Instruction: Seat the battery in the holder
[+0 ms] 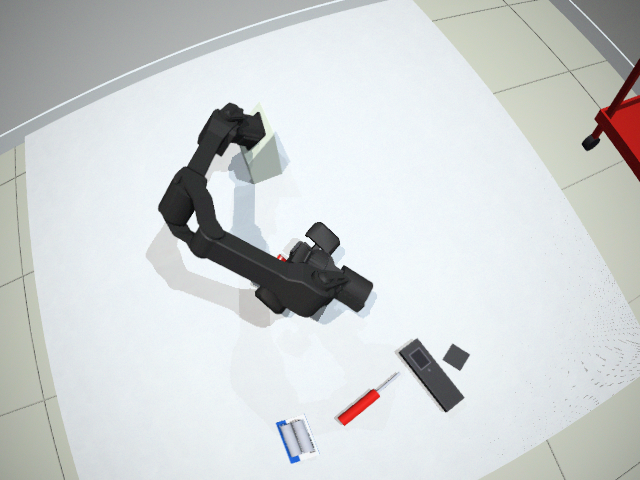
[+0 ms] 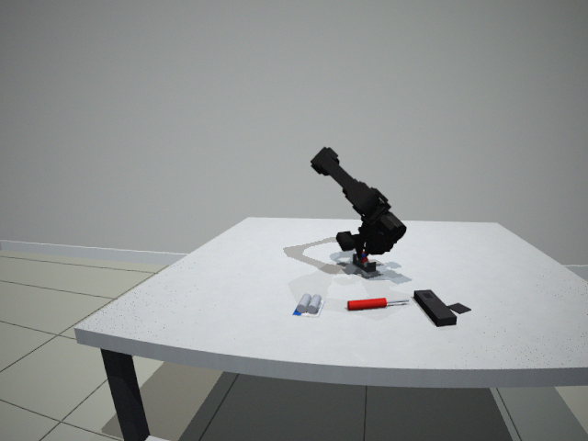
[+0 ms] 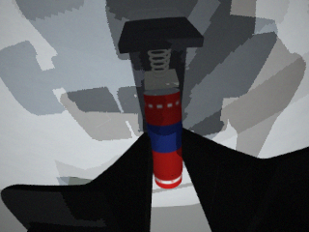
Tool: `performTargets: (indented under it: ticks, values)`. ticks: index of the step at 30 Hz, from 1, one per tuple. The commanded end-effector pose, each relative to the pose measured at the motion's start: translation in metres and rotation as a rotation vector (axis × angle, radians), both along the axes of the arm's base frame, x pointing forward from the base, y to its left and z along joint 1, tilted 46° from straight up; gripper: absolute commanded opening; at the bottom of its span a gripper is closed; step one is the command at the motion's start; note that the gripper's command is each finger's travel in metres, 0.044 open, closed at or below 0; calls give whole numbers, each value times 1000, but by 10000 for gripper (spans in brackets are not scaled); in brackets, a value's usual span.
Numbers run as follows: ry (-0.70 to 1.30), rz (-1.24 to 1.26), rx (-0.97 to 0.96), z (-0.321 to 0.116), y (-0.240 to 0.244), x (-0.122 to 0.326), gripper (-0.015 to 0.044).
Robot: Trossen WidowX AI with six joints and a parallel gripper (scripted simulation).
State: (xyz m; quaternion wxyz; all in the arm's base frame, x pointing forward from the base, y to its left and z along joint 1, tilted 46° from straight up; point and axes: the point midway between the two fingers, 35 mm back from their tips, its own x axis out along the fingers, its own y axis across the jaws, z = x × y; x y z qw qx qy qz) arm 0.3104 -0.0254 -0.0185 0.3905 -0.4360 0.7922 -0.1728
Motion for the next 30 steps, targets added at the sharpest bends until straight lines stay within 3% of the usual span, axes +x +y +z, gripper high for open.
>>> performTargets:
  ticks: [1,30]
  values:
    - [3,-13,-6,-1,0,1,65]
    - [5,-16,-7,-8,6,15,65]
